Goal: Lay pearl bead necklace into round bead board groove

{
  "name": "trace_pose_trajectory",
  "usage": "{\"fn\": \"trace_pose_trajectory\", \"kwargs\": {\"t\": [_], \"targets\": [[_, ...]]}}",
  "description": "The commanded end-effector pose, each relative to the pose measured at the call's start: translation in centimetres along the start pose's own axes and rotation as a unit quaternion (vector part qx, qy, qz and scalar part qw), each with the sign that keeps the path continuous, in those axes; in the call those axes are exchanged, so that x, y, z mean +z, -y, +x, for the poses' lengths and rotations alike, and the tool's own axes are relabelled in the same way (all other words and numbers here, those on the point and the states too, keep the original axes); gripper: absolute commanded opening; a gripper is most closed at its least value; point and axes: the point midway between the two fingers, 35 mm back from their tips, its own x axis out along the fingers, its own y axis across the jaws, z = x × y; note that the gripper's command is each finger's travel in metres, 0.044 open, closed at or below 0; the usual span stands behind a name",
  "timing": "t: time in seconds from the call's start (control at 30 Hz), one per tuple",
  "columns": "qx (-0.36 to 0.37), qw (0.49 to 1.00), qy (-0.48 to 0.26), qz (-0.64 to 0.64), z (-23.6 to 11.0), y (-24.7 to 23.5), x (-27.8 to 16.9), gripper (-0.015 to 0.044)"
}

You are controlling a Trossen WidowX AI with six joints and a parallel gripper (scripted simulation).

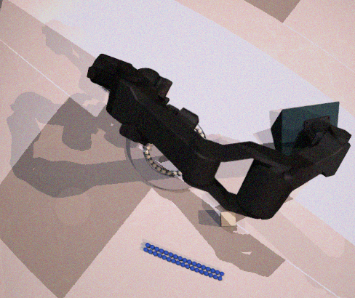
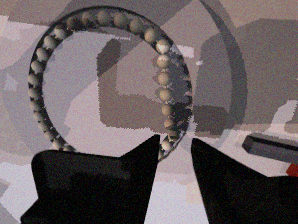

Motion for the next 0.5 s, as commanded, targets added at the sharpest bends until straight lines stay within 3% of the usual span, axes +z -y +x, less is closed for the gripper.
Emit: {"fn": "trace_pose_trajectory", "kwargs": {"t": [0.0,0.2,0.37,0.47], "targets": [[0.001,1.0,0.004,0.005,0.66,-0.06,-0.01,0.012],[0.002,1.0,0.004,0.006,1.23,-0.11,-0.04,0.012],[0.002,1.0,0.0,0.002,1.03,-0.09,-0.05,0.0],[0.002,1.0,0.0,0.002,1.03,-0.09,-0.05,0.0]]}}
